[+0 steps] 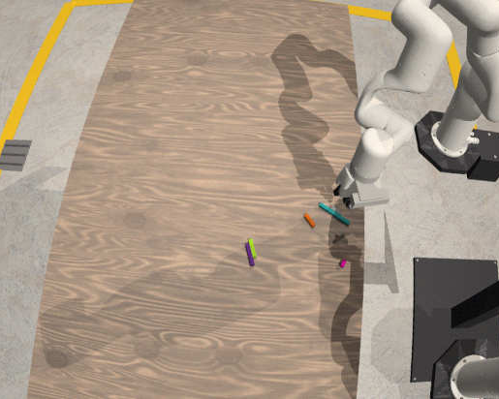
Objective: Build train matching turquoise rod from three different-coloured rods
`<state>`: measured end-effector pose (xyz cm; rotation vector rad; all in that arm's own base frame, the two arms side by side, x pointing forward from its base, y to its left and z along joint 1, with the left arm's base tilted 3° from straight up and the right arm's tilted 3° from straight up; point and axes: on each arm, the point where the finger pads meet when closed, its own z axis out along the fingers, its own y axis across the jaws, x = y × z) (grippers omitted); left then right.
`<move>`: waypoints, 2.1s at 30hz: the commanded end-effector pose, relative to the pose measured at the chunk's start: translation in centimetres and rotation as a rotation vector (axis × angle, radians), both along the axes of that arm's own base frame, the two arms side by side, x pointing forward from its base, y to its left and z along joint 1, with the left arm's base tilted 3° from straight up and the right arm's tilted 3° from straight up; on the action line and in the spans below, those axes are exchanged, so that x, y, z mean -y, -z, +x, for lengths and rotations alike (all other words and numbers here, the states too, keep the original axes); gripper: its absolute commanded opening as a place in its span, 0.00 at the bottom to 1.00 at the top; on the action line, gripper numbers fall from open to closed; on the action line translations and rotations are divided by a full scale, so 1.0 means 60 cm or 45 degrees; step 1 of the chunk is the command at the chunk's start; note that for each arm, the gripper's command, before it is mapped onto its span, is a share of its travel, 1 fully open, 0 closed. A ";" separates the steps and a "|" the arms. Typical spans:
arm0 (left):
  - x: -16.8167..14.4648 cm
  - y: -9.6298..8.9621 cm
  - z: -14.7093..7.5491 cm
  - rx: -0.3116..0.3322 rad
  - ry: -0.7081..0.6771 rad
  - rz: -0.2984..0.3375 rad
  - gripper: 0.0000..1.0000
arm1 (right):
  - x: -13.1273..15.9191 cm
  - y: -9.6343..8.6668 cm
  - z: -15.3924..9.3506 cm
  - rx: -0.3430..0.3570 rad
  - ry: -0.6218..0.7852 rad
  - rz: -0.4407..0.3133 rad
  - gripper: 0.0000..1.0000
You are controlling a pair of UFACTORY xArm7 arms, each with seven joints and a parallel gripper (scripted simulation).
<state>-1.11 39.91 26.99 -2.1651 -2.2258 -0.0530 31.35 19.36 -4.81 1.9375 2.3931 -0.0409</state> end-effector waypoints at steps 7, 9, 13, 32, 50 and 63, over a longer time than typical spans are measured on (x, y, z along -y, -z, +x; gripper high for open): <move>-0.002 -0.003 0.000 0.001 0.000 0.006 1.00 | -0.041 0.001 0.004 -0.042 -0.459 -0.004 0.06; -0.002 -0.003 0.000 0.001 0.000 0.006 1.00 | -0.052 0.002 0.004 -0.049 -0.588 -0.007 0.06; -0.002 -0.003 0.000 0.001 0.000 0.006 1.00 | -0.066 0.002 0.005 -0.058 -0.754 -0.011 0.06; -0.002 -0.003 0.000 0.001 0.000 0.006 1.00 | -0.143 0.006 0.009 -0.106 -1.635 -0.034 0.06; -0.002 -0.003 0.000 0.001 0.000 0.006 1.00 | -0.215 0.009 0.012 -0.149 -2.456 -0.056 0.06; -0.002 -0.003 0.000 0.001 0.000 0.006 1.00 | -0.264 0.012 0.014 -0.177 -3.023 -0.072 0.06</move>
